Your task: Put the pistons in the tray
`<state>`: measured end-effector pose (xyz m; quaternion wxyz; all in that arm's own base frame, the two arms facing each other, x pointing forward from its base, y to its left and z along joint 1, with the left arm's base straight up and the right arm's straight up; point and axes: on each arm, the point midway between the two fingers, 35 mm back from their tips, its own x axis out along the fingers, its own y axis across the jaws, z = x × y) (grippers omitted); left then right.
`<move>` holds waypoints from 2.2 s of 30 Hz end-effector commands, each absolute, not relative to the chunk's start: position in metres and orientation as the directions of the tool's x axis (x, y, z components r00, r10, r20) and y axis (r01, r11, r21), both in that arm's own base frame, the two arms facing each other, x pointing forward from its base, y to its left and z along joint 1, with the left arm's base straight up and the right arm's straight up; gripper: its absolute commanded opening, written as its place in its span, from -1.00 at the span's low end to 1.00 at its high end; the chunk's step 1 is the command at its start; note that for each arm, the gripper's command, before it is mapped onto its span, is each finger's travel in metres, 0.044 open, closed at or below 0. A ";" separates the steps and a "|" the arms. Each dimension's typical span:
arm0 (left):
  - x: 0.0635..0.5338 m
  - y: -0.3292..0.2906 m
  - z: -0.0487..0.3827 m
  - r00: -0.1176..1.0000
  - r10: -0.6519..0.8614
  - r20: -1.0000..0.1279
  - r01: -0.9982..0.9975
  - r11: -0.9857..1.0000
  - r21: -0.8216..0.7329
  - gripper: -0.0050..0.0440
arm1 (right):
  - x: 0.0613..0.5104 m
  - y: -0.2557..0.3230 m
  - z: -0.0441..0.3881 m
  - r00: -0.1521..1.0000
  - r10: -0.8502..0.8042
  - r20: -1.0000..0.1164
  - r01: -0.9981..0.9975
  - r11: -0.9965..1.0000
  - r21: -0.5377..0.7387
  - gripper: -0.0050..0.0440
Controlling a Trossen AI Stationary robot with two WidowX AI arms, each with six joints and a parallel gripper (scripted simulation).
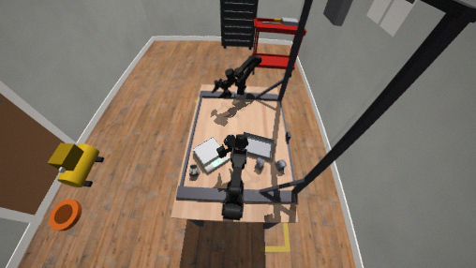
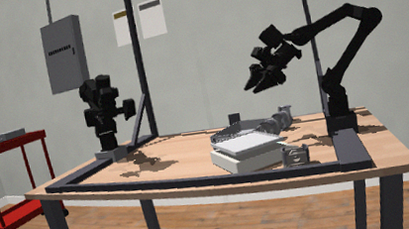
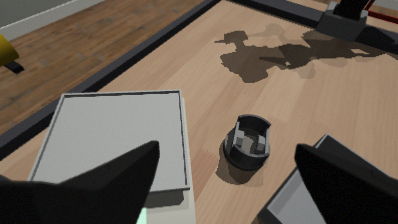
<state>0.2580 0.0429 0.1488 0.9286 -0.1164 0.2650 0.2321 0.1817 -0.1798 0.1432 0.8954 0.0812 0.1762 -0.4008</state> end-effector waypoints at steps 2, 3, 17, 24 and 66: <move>0.258 0.034 0.155 0.831 0.289 -0.475 -0.375 0.922 -0.094 0.75 | 0.162 -0.199 0.153 0.544 -0.770 -0.333 0.816 0.578 -0.003 0.84; 0.258 0.034 0.155 0.842 0.273 -0.465 -0.352 0.932 -0.090 0.75 | 0.159 -0.202 0.156 0.524 -0.786 -0.327 0.833 0.553 0.006 0.84; 0.250 0.058 0.152 0.891 0.306 -0.335 -0.324 0.946 0.001 0.75 | 0.109 -0.235 0.159 0.318 -0.891 -0.324 0.943 0.334 0.007 0.84; 0.242 0.092 0.159 0.867 0.380 -0.322 -0.401 0.916 0.000 0.75 | 0.077 -0.247 0.157 0.245 -0.913 -0.327 0.966 0.259 -0.001 0.84; 0.245 0.160 0.150 0.420 0.272 -0.866 -0.545 0.838 -0.001 0.75 | 0.065 -0.246 0.161 0.082 -0.301 -0.950 0.965 0.261 0.000 0.84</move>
